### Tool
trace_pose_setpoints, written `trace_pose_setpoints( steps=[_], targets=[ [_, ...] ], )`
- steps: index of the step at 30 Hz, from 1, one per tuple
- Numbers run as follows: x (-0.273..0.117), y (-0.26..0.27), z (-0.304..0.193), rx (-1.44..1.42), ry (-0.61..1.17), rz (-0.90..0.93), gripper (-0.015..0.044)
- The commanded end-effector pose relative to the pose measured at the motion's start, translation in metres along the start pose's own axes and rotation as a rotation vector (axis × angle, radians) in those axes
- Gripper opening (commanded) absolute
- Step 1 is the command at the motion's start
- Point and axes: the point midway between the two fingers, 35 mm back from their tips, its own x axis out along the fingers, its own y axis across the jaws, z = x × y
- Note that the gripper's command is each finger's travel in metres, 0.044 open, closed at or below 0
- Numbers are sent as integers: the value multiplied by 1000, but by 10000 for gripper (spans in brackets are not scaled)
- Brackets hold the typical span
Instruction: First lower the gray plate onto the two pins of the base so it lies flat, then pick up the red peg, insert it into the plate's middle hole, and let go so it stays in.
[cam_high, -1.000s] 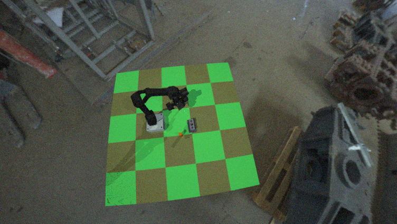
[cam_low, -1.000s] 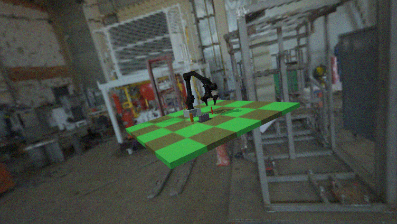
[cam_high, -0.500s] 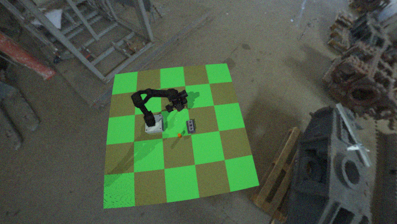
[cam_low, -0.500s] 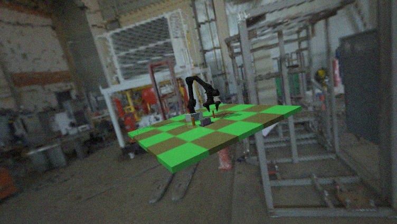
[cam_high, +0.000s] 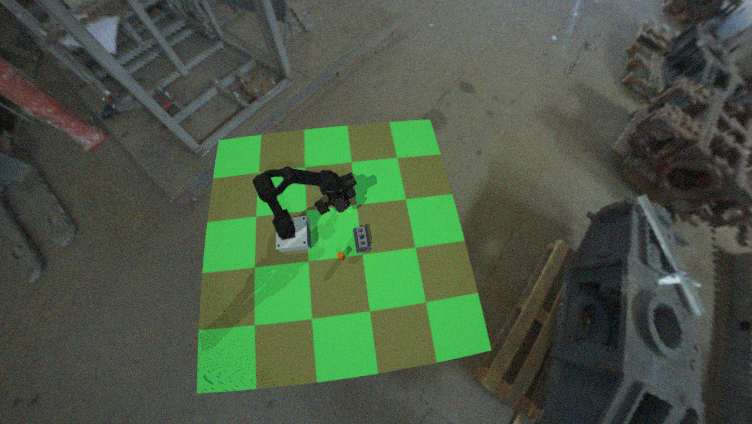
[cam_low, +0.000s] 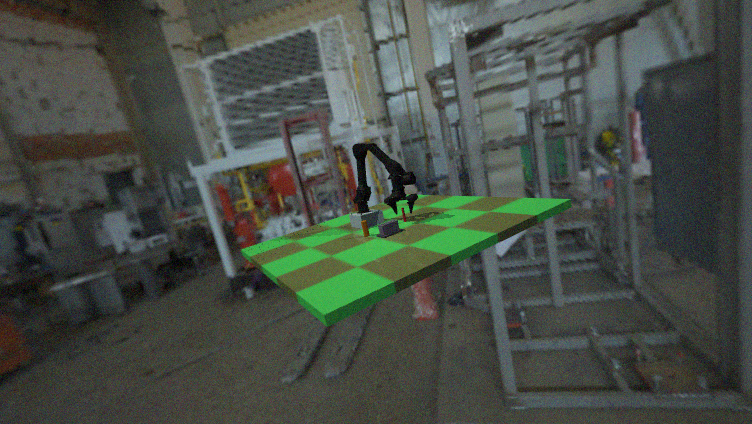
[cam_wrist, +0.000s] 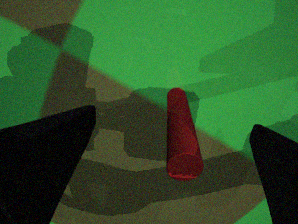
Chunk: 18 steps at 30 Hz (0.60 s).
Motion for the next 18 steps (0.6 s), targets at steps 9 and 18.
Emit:
trace_pose_setpoints(
  steps=[9, 18],
  targets=[
    [5, -1, 0, 4, 3, -9, 177],
    [5, -1, 0, 4, 3, -9, 20]
  ],
)
